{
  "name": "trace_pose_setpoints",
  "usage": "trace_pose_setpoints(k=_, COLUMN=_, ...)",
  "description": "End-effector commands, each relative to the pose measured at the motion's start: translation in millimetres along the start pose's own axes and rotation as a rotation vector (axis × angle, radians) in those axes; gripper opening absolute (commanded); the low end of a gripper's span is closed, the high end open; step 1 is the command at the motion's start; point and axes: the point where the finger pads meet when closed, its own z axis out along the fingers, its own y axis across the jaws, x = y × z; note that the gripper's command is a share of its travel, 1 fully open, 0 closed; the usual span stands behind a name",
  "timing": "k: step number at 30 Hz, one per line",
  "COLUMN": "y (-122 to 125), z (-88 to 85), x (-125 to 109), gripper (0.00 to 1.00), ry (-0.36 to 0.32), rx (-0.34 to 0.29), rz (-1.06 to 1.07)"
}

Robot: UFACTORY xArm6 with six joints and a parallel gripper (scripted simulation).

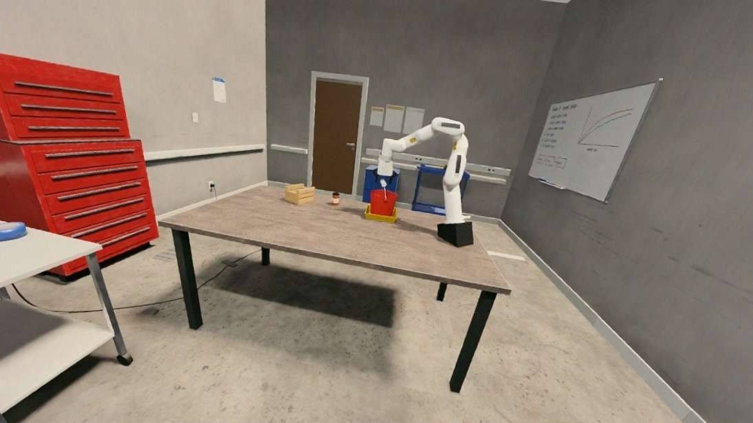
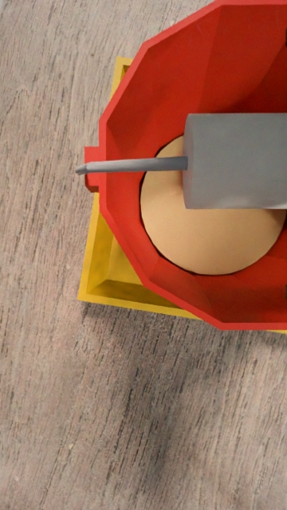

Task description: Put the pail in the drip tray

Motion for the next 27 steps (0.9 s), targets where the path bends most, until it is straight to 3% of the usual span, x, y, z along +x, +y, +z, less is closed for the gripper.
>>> trace_pose_setpoints(k=1, y=-1.1, z=-6.2, x=0.7, gripper=1.00, ry=0.002, rx=0.004, rz=0.001)
trace_pose_setpoints(k=27, y=-0.9, z=-53.9, x=0.7, gripper=1.00, ry=0.001, rx=0.005, rz=0.001)
